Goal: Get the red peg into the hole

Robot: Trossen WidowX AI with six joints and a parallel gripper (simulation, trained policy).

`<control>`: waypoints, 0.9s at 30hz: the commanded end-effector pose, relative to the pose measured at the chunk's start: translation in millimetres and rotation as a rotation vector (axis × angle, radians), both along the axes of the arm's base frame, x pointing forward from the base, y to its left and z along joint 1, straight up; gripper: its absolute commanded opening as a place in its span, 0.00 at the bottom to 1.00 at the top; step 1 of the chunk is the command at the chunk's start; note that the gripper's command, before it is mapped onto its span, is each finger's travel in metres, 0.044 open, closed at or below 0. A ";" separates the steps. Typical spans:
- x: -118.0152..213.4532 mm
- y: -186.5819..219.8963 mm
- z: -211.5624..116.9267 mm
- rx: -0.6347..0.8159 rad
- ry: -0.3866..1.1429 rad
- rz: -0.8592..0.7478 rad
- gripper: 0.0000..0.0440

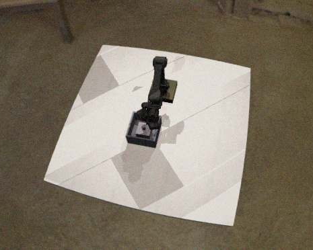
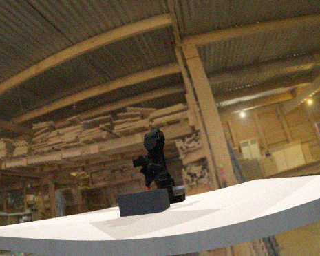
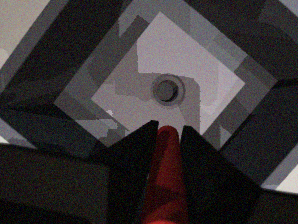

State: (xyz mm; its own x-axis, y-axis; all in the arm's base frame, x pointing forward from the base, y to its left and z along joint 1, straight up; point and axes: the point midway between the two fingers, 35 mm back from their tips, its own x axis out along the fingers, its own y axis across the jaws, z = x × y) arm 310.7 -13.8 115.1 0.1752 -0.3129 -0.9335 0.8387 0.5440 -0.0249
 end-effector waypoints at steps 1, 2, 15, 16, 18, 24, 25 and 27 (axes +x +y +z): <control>10.1 -9.3 -2.4 0.011 -0.005 0.015 0.00; 11.9 -12.0 -4.4 0.014 -0.001 0.020 0.00; 20.6 -28.1 -43.4 0.074 0.076 0.116 0.15; 20.6 -28.4 -46.6 0.080 0.084 0.122 0.20; 21.6 -29.5 -52.0 0.092 0.097 0.128 0.32; 34.8 -35.9 -52.0 0.116 0.101 0.155 0.60; 37.6 -36.3 -51.2 0.122 0.098 0.158 0.65; 45.1 -35.9 -47.3 0.139 0.083 0.165 0.77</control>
